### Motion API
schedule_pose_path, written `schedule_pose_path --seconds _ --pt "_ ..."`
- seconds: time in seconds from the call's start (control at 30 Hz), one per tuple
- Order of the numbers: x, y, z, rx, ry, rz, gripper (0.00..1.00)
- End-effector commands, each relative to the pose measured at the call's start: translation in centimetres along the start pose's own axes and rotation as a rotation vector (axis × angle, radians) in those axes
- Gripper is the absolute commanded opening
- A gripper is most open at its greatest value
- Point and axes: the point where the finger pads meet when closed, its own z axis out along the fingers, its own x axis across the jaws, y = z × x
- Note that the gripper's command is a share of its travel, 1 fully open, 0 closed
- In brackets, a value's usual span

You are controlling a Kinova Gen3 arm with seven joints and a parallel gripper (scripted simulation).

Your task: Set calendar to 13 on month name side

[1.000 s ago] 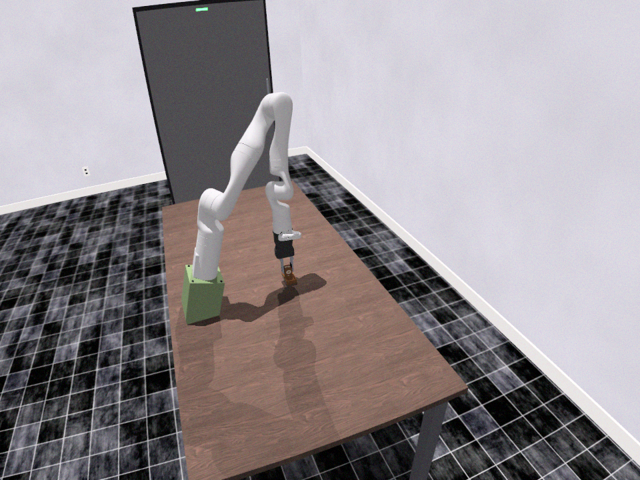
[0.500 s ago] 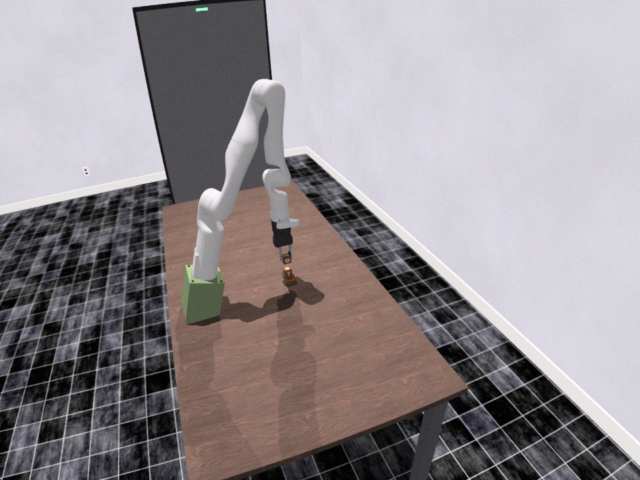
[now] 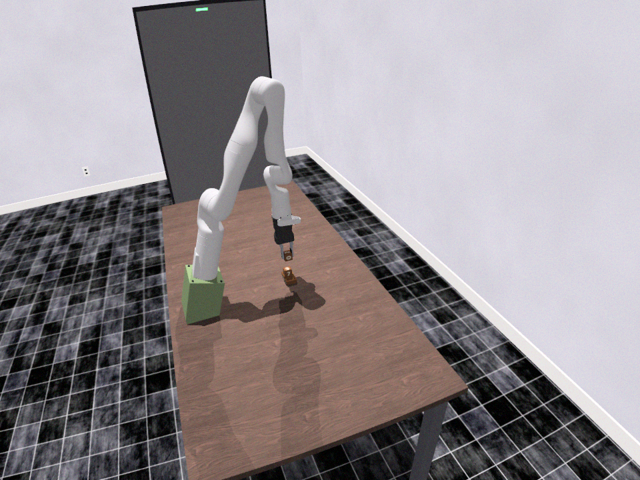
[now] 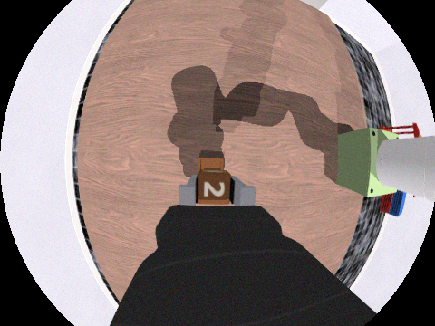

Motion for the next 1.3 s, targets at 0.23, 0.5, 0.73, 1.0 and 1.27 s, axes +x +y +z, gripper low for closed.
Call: schedule_pose_path --seconds 0.23,0.5,0.73,1.0,1.27 --pt "-0.2 -0.8 0.0 0.004 0.001 0.048 0.60" --pt "0.0 -2.4 0.2 0.013 0.008 0.229 0.60" --pt "0.4 -5.9 0.7 0.029 0.019 0.648 0.60" --pt "0.8 -8.6 0.9 0.034 0.020 1.009 0.60" --pt "1.0 -11.2 1.0 0.029 0.015 1.391 0.60"
